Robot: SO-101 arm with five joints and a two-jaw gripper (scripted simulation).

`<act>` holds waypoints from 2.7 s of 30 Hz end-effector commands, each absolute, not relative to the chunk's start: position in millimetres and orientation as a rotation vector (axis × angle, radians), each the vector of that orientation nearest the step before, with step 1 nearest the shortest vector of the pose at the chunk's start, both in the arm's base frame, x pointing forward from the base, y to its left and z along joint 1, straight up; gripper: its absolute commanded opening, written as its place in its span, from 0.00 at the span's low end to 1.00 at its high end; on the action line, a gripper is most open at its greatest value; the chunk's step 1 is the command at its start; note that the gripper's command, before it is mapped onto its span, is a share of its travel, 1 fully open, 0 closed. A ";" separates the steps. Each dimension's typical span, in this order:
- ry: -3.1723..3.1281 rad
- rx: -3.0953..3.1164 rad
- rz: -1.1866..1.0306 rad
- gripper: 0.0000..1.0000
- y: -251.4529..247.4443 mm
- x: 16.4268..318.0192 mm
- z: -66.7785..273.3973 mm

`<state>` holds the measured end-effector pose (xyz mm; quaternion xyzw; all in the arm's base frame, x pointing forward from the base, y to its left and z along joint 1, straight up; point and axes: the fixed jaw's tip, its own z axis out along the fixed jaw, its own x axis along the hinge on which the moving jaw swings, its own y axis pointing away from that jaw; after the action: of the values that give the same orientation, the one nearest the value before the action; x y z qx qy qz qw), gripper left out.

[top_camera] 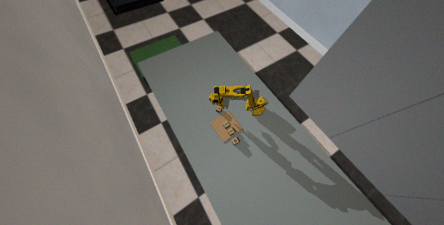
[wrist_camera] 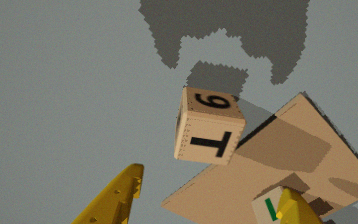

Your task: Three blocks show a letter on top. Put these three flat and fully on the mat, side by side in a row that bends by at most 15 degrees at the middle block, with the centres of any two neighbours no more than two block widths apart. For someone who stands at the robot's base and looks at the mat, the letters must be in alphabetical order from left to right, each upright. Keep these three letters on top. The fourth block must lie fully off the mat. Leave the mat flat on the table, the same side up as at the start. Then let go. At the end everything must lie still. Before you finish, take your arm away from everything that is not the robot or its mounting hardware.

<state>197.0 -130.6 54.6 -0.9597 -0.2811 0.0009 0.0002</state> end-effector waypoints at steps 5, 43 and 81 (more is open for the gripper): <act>-0.906 -3.100 -0.126 0.35 -138.2 206.3 73.1; -0.906 -3.100 -0.126 0.35 -140.0 209.1 39.1; -0.906 -3.100 -0.127 0.28 -136.7 207.3 38.9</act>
<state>193.9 -128.6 14.7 -0.9597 -0.2811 0.0051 0.0051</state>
